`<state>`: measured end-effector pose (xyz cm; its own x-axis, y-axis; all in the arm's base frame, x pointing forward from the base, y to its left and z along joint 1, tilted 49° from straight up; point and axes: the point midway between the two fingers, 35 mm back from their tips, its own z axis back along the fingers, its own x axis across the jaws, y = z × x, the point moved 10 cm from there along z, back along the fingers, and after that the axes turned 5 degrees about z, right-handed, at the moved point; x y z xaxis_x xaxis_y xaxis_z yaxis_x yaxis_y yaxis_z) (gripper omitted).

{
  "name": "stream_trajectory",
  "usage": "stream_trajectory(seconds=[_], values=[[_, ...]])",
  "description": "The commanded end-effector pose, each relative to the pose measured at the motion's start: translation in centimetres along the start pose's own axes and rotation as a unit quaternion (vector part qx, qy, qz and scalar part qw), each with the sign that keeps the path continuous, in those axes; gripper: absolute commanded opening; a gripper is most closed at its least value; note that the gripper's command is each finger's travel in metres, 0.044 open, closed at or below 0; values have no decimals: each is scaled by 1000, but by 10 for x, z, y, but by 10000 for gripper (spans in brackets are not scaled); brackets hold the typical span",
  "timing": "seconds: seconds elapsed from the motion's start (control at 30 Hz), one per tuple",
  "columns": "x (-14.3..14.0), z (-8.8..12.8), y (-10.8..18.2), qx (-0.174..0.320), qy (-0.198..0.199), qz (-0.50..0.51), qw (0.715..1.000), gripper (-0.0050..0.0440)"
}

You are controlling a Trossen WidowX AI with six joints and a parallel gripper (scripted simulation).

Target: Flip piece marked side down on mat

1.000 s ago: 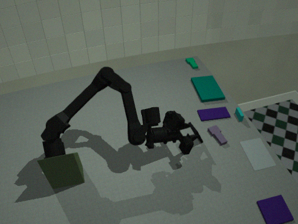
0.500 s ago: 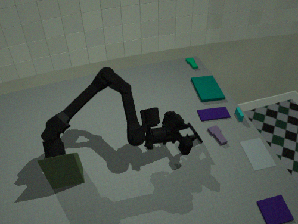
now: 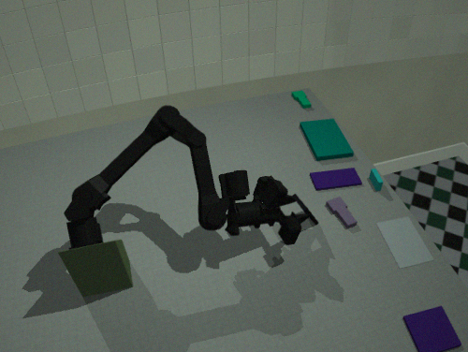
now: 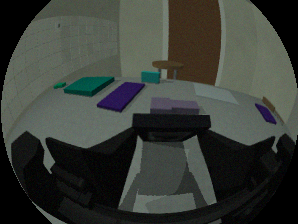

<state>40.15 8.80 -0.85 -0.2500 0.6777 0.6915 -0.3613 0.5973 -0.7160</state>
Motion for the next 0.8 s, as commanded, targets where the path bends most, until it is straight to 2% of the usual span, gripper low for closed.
stream_trajectory(seconds=[0.0, 0.77], values=[[0, 0, 4, 3, -1, 1, 1000, 0], [0, 5, 10, 8, -3, 1, 1000, 0]])
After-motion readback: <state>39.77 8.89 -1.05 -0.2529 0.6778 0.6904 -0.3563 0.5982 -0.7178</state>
